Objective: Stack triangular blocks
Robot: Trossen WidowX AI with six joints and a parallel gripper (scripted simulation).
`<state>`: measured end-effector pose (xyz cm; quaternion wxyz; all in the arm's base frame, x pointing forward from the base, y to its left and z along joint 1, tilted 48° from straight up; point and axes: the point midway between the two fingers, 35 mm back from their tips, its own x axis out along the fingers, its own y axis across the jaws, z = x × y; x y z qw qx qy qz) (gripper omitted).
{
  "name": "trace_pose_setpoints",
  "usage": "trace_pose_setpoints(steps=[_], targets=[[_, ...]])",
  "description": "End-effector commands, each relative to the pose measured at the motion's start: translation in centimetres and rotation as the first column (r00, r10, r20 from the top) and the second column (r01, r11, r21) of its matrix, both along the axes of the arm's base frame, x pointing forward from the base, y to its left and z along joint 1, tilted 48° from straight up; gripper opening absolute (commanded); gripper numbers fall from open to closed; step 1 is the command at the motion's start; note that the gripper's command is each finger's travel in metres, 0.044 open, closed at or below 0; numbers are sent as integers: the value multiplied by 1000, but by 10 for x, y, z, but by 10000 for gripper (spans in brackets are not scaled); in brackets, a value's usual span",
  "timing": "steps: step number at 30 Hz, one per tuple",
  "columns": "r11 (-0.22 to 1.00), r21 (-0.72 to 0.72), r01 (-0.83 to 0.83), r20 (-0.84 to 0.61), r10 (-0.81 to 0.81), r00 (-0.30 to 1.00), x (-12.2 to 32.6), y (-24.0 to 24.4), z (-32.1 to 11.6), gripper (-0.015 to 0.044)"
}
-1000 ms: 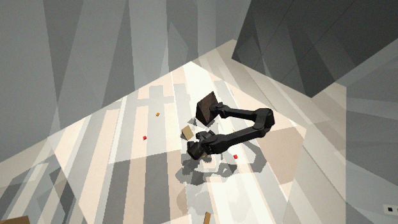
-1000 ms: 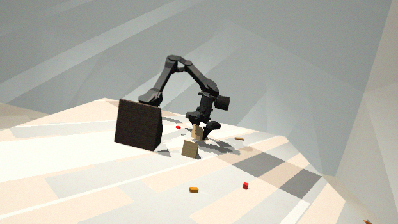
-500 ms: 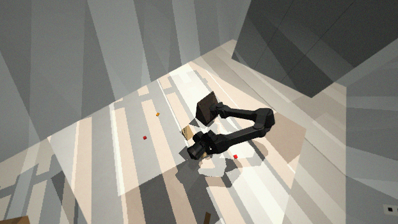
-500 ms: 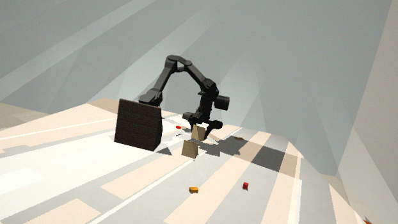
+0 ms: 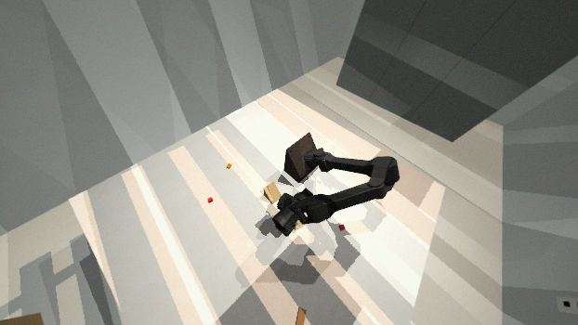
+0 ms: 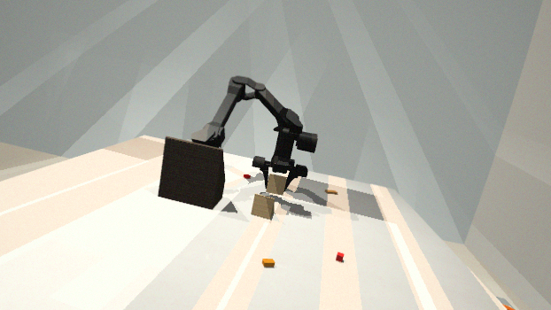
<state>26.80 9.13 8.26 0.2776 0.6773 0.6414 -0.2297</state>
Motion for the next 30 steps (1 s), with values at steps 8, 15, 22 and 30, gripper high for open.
trace_pose_setpoints(steps=[8,15,22,30], targets=[[983,-42,-180,207,185,961,0,0,0,0],[969,-63,-238,272,246,930,0,0,0,0],[969,-63,-238,272,246,930,0,0,0,0],[969,-63,-238,272,246,930,0,0,0,0]])
